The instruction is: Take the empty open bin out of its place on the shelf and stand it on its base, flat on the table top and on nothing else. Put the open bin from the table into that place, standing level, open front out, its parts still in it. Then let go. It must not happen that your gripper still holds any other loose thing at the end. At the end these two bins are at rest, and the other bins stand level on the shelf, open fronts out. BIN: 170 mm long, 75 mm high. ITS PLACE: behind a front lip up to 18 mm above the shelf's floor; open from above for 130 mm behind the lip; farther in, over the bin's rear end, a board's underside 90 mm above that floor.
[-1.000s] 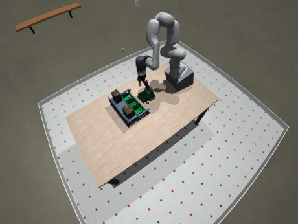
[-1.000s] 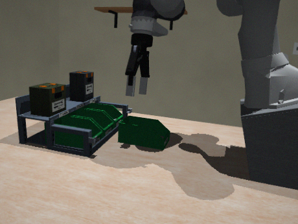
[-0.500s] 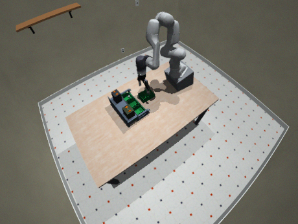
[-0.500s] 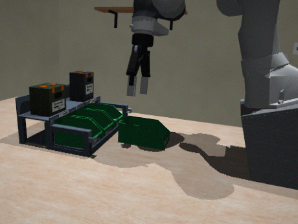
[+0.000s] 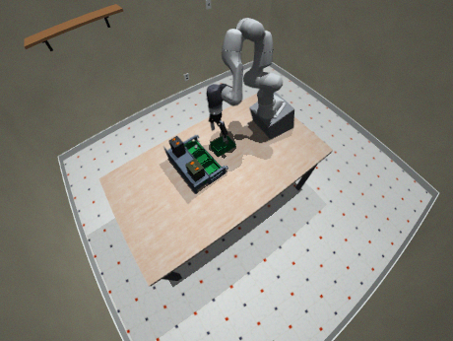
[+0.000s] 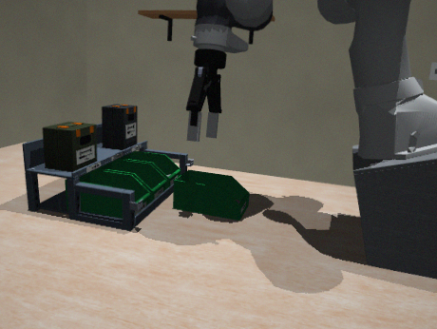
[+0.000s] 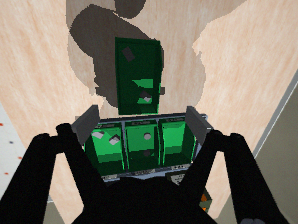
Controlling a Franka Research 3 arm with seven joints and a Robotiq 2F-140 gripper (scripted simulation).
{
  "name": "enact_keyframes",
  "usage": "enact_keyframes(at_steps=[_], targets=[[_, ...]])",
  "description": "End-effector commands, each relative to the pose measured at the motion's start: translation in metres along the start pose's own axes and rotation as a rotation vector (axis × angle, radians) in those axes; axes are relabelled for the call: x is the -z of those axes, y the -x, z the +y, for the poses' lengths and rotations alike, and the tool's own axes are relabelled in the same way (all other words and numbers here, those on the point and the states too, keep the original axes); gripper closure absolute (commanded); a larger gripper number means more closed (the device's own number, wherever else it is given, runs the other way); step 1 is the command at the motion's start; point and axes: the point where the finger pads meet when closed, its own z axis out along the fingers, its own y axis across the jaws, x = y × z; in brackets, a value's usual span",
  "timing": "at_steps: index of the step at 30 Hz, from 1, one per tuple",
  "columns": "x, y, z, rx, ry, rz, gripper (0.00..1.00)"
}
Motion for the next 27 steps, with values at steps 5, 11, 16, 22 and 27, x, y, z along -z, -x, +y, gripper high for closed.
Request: enact_keyframes(at_steps=[5,11,16,22,27], targets=[[-0.0002,-0.0039,-0.0017,-0.017,-0.007,0.006,0.0],[-0.0002,-0.0039,-0.0017,-0.017,-0.007,0.006,0.0],[0.0006,-0.0062,-0.0056,-0.017,-0.016,0.005,0.0],[0.0006,-0.0062,-0.0056,-0.017,-0.016,0.005,0.0],[0.0006,-0.0062,-0.0056,-0.017,-0.016,0.005,0.0]])
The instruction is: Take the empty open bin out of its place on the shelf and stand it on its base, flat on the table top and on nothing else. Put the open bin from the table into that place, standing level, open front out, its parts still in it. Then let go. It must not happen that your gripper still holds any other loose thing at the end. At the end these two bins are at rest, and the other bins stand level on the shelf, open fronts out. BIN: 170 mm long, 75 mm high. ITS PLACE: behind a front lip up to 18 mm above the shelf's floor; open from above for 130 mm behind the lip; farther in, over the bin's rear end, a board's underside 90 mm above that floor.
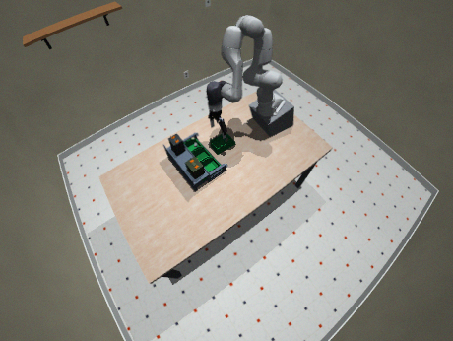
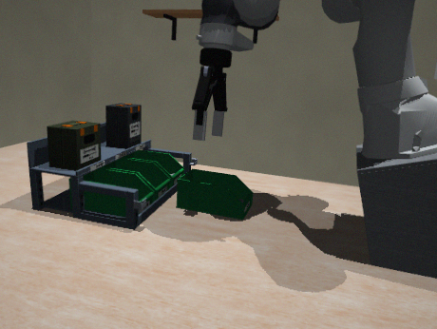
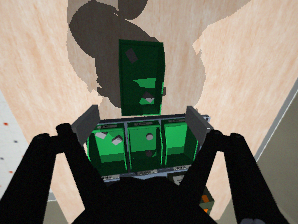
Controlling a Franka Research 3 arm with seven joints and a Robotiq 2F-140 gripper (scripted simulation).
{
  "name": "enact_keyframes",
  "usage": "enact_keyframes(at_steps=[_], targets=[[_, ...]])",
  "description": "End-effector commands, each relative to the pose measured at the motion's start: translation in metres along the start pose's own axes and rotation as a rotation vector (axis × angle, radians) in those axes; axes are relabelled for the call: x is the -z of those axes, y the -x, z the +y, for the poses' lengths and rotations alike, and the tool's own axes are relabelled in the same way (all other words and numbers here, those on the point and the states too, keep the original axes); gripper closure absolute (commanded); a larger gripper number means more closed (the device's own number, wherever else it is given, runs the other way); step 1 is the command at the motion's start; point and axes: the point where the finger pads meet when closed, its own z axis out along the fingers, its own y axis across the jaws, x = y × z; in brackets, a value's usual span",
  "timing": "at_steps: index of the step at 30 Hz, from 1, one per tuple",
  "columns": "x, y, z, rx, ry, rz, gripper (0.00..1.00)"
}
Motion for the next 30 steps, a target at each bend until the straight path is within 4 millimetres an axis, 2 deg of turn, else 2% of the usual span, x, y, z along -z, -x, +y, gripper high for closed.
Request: enact_keyframes(at_steps=[1,30], targets=[[-0.0007,-0.0029,-0.0003,-0.015,-0.001,0.005,0.0],[0.0009,-0.0071,-0.0074,-0.015,-0.019,0.005,0.0]])
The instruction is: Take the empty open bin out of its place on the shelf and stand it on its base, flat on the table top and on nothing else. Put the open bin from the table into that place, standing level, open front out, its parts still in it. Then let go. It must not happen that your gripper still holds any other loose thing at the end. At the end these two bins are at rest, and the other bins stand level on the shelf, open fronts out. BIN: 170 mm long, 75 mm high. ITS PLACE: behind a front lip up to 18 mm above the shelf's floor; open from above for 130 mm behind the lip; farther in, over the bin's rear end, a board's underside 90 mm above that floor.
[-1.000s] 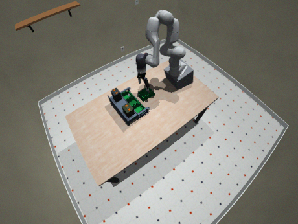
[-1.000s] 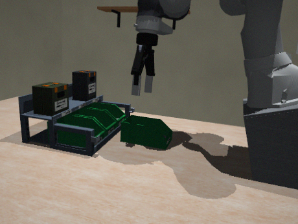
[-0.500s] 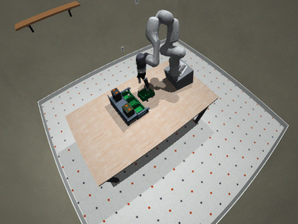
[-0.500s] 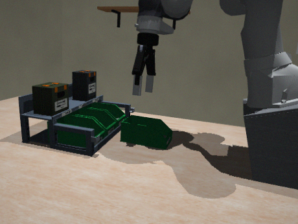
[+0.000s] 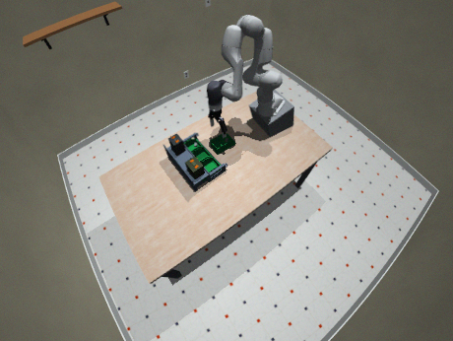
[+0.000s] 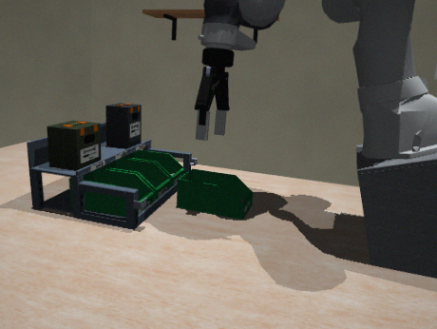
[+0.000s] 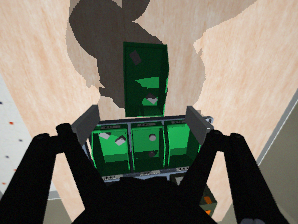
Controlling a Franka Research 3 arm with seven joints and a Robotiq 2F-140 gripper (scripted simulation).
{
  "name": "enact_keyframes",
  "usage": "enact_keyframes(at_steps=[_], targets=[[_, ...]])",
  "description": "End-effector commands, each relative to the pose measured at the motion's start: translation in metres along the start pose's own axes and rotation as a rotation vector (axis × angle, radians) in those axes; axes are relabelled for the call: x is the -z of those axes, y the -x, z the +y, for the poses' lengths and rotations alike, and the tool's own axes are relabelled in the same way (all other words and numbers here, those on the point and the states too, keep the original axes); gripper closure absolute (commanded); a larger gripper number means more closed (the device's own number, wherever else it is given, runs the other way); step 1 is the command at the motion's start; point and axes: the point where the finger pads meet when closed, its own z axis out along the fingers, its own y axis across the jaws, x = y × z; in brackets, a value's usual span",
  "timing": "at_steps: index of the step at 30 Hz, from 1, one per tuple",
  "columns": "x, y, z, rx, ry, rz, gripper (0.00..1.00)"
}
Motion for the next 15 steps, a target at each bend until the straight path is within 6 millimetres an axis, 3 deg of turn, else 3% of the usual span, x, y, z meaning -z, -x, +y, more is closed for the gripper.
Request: enact_keyframes(at_steps=[1,15], targets=[[-0.001,-0.003,0.0,-0.014,-0.001,0.005,0.0],[0.006,-0.019,-0.027,-0.015,-0.069,0.004,0.0]])
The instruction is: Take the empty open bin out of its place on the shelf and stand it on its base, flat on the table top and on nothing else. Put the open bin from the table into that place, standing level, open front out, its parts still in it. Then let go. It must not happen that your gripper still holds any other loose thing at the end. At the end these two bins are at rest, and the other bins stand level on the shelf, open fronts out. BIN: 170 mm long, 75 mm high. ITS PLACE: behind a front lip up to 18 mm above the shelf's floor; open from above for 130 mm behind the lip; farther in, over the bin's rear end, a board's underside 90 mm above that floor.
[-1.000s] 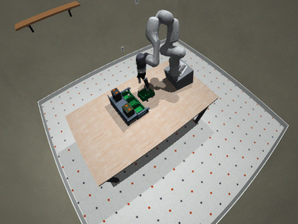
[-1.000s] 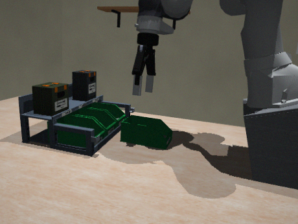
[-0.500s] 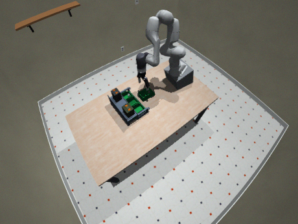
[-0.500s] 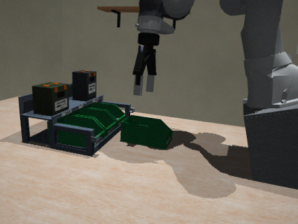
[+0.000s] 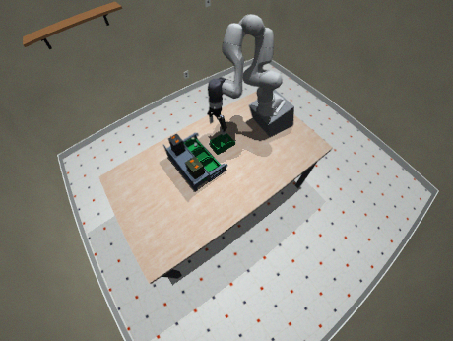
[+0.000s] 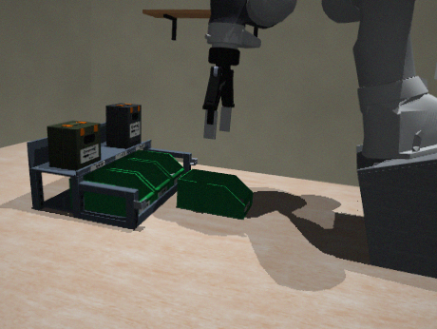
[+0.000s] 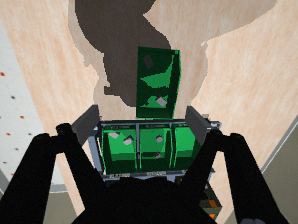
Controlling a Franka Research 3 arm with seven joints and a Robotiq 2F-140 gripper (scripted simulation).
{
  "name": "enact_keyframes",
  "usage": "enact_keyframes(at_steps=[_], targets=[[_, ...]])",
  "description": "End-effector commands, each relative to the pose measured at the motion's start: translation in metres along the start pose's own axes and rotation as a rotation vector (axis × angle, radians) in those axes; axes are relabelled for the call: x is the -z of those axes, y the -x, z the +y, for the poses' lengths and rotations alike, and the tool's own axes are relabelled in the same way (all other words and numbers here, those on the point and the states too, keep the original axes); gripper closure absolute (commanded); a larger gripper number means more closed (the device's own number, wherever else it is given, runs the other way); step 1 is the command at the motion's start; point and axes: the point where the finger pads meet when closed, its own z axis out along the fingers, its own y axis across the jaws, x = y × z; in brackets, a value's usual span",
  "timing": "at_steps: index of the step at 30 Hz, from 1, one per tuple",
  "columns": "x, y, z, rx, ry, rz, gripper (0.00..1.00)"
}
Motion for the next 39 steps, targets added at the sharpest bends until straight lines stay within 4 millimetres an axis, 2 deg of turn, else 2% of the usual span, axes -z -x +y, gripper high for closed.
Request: enact_keyframes(at_steps=[1,29,30,39], targets=[[0.0001,-0.0093,-0.004,-0.042,-0.023,0.013,0.0],[0.0017,-0.0132,-0.0102,-0.042,-0.039,0.012,0.0],[0.0017,-0.0132,-0.0102,-0.042,-0.039,0.012,1.0],[0.0017,-0.0132,-0.0102,-0.042,-0.039,0.012,1.0]])
